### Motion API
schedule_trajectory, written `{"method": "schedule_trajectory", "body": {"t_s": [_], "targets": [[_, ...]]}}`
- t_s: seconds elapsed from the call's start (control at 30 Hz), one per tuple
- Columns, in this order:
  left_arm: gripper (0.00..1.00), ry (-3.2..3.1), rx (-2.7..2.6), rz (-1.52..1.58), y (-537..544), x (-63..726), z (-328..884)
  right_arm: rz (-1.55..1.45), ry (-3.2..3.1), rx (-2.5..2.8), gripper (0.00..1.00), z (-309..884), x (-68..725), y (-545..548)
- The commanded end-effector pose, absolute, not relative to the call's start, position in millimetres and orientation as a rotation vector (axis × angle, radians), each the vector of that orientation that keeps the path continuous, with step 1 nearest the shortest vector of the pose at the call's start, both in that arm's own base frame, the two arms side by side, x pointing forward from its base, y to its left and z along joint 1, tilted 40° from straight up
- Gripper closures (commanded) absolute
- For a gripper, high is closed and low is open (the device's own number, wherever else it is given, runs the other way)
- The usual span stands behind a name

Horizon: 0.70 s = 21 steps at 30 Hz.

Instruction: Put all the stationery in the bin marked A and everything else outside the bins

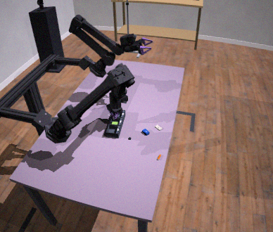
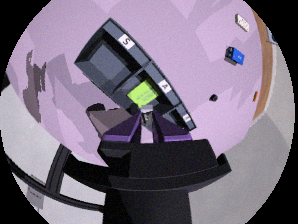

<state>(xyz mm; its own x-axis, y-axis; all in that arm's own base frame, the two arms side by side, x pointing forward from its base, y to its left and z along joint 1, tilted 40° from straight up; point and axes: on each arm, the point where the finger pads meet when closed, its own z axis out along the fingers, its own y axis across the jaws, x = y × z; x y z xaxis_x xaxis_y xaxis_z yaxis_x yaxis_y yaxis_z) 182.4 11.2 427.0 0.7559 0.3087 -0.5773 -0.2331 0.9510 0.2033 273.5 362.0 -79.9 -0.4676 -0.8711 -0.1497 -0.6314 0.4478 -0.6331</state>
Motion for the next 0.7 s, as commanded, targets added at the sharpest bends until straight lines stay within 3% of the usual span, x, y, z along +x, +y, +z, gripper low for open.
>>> {"method": "schedule_trajectory", "body": {"t_s": [0.0,0.67], "targets": [[0.00,0.615,0.120,0.303,11.4,175.4,436.0,-0.710,2.166,-1.395,0.90,-73.0,265.0,381.2],[0.00,0.615,0.120,0.303,11.4,175.4,436.0,-0.843,1.798,-1.972,0.90,-84.2,268.4,375.4]]}}
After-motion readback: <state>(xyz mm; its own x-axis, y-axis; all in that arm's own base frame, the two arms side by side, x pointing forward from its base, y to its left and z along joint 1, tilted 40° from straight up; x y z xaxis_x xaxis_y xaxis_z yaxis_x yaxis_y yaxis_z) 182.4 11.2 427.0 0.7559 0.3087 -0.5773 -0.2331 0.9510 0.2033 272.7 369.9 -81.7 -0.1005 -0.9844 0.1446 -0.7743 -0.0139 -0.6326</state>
